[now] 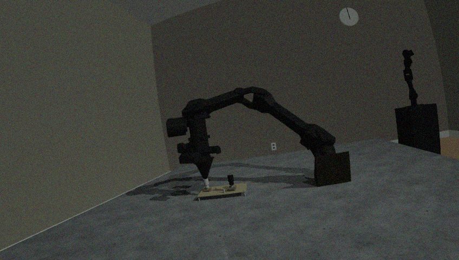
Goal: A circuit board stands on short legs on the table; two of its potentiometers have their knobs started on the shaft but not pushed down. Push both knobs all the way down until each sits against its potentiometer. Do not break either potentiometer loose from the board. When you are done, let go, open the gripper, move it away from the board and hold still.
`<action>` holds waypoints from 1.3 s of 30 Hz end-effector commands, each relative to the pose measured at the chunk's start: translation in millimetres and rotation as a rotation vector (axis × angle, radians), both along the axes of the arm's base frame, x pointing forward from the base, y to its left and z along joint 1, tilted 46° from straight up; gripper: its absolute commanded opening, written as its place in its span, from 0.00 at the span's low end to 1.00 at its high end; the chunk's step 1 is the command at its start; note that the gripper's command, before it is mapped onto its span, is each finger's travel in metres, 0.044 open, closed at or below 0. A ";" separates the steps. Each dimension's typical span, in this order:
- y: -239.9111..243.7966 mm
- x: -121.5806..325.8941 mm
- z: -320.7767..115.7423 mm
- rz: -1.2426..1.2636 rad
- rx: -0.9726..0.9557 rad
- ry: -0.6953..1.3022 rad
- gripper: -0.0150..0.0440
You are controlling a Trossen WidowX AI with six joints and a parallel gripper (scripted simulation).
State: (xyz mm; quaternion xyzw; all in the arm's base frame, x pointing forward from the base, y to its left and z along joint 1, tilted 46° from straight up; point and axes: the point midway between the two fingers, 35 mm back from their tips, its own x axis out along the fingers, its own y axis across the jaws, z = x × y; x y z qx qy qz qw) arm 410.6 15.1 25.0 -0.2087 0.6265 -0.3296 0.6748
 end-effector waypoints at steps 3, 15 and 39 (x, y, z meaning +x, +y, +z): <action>-13.8 1.5 -9.3 -0.029 -0.003 0.005 0.25; -13.8 1.5 -9.3 -0.029 -0.003 0.005 0.25; 6.3 2.8 13.1 -0.026 -0.003 0.001 0.30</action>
